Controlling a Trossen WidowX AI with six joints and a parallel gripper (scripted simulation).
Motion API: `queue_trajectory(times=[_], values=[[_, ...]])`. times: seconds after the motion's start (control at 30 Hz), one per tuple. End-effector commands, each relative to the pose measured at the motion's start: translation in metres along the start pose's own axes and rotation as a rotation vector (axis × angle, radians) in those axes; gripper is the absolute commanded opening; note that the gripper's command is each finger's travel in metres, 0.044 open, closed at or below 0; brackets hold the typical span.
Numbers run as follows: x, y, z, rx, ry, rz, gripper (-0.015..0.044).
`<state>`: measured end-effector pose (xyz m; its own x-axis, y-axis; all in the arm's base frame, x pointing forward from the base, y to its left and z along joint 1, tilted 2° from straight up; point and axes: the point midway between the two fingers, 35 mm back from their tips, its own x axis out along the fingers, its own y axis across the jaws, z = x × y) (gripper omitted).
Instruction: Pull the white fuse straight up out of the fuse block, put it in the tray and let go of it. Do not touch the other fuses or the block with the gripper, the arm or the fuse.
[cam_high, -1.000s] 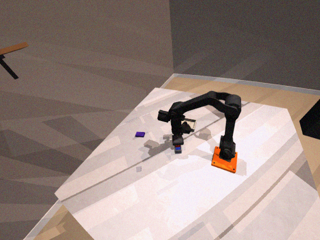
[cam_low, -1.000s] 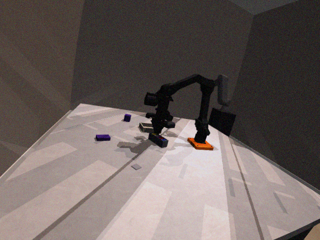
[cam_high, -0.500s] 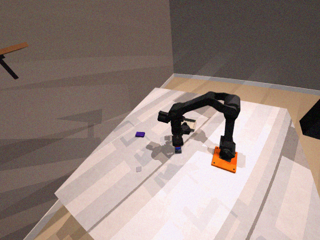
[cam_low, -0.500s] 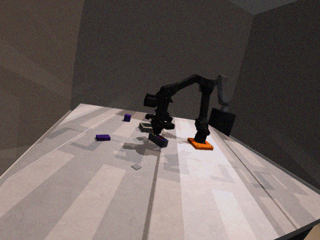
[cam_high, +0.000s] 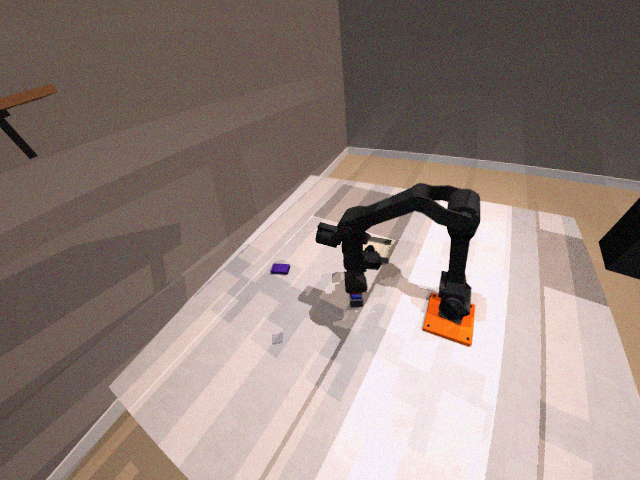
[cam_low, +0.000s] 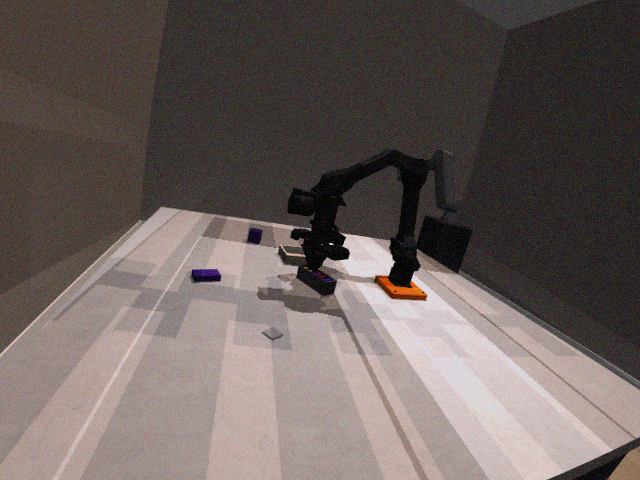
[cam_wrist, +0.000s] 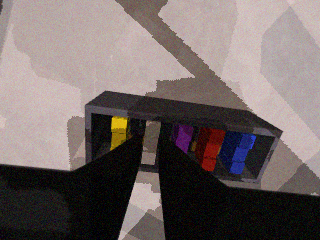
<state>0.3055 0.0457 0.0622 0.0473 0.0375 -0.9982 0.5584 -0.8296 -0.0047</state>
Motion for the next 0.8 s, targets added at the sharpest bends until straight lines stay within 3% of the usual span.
queue_trajectory(times=[0.0,0.17,0.77], values=[[-0.0001,0.0,-0.0001,0.0,0.0,0.0,0.0034],[-0.0001,0.0,-0.0001,0.0,0.0,0.0,0.0001],[-0.0071,0.0002,-0.0004,0.001,0.0,0.001,0.0]])
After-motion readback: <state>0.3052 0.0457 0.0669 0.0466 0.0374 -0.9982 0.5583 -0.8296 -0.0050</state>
